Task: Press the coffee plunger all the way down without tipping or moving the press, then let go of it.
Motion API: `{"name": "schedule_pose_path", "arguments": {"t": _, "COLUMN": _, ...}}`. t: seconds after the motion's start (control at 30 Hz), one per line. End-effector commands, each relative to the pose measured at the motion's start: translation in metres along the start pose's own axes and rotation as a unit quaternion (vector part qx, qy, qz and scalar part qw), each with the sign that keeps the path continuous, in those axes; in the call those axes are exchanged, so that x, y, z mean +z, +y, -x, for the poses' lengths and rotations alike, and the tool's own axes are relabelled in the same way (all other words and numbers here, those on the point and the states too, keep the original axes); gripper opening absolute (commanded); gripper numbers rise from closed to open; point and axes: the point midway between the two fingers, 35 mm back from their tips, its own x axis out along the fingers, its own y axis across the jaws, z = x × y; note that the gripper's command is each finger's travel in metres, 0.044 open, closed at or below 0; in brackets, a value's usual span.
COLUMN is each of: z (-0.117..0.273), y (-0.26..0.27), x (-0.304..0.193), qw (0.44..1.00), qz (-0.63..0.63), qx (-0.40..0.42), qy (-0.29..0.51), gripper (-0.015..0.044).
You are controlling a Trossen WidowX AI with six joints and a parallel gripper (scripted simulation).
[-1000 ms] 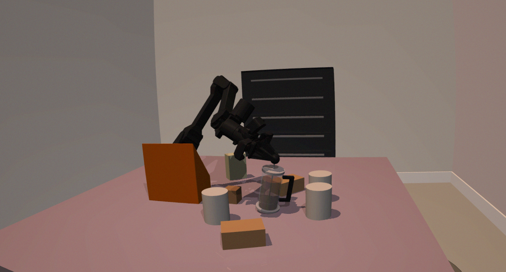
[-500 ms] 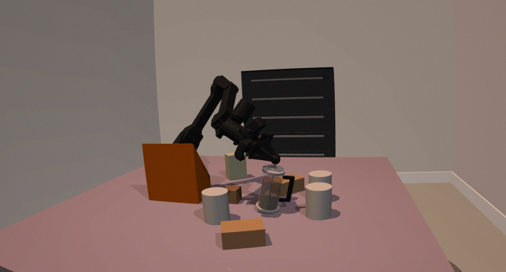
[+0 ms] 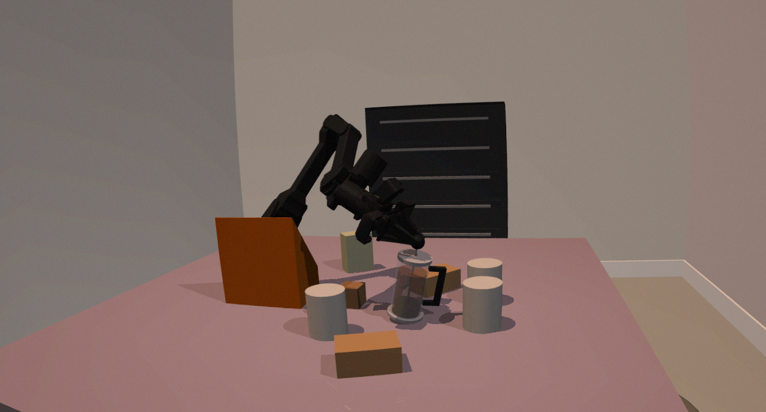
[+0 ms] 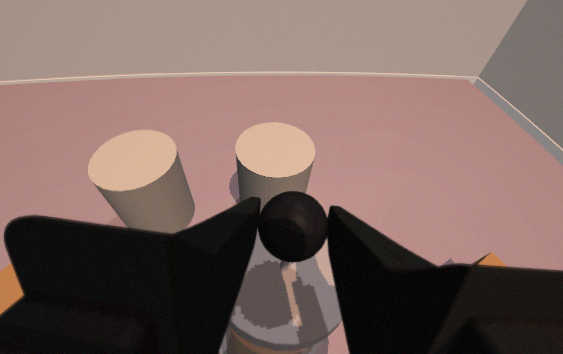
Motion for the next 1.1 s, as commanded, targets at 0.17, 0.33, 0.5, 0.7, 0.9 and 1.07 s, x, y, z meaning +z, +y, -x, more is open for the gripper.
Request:
{"name": "schedule_pose_path", "arguments": {"t": 0.17, "z": 0.000, "y": 0.000, "x": 0.000, "qw": 1.000, "qz": 0.000, "qx": 0.000, "qy": 0.000, "gripper": 0.0122}}
{"name": "schedule_pose_path", "arguments": {"t": 0.33, "z": 0.000, "y": 0.000, "x": 0.000, "qw": 1.000, "qz": 0.000, "qx": 0.000, "qy": 0.000, "gripper": 0.0227}}
{"name": "schedule_pose_path", "arguments": {"t": 0.5, "z": 0.000, "y": 0.000, "x": 0.000, "qw": 1.000, "qz": 0.000, "qx": 0.000, "qy": 0.000, "gripper": 0.0358}}
{"name": "schedule_pose_path", "arguments": {"t": 0.7, "z": 0.000, "y": 0.000, "x": 0.000, "qw": 1.000, "qz": 0.000, "qx": 0.000, "qy": 0.000, "gripper": 0.0440}}
{"name": "schedule_pose_path", "arguments": {"t": 0.9, "z": 0.022, "y": 0.000, "x": 0.019, "qw": 1.000, "qz": -0.004, "qx": -0.003, "qy": 0.002, "gripper": 0.0440}}
{"name": "schedule_pose_path", "arguments": {"t": 1.07, "z": 0.068, "y": 0.006, "x": 0.044, "qw": 1.000, "qz": -0.001, "qx": 0.001, "qy": 0.009, "gripper": 0.0440}}
